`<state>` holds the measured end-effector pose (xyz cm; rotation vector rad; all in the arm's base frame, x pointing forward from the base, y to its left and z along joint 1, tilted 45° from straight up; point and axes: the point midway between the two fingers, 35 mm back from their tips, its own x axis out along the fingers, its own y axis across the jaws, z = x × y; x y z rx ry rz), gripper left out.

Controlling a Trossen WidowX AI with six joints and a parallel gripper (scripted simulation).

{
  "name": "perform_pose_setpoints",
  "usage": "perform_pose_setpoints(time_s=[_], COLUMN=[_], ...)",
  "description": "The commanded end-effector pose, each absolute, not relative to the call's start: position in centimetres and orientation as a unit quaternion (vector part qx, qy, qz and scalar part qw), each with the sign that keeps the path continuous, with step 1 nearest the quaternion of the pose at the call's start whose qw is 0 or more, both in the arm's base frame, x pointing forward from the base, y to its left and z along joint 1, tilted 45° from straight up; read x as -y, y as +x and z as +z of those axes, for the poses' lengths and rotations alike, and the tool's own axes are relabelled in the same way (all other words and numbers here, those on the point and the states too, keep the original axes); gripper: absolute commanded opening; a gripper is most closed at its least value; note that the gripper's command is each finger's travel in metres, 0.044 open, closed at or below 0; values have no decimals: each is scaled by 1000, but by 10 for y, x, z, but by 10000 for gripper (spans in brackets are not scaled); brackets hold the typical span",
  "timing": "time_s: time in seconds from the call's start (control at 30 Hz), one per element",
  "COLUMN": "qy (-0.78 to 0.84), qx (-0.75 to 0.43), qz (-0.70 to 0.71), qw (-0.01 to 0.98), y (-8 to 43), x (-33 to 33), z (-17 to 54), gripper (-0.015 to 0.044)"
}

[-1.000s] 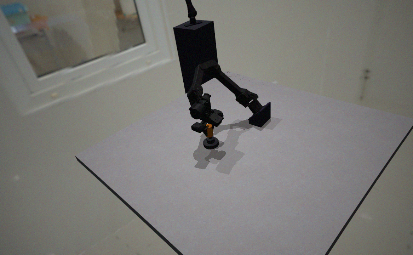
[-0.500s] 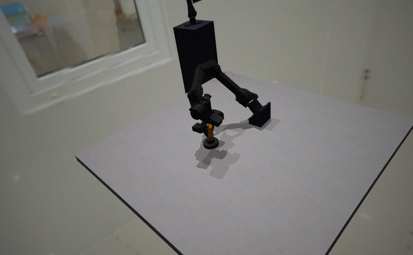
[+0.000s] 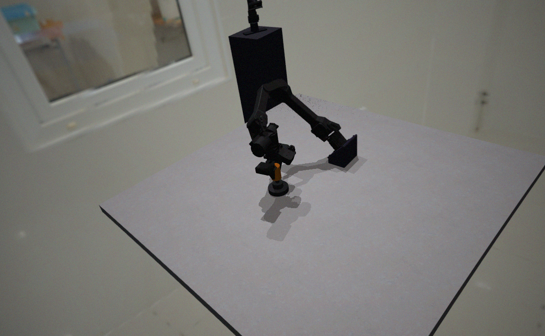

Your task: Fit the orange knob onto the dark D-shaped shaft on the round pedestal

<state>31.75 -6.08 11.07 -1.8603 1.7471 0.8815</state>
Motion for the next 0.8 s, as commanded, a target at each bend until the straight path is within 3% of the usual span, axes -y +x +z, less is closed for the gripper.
perform_pose_setpoints(time_s=[0.0,0.77], qy=[-679,-679], qx=[-622,-622], qz=[336,336], qw=[199,199], y=[318,317], x=[61,60], z=[109,111], gripper=[0,0])
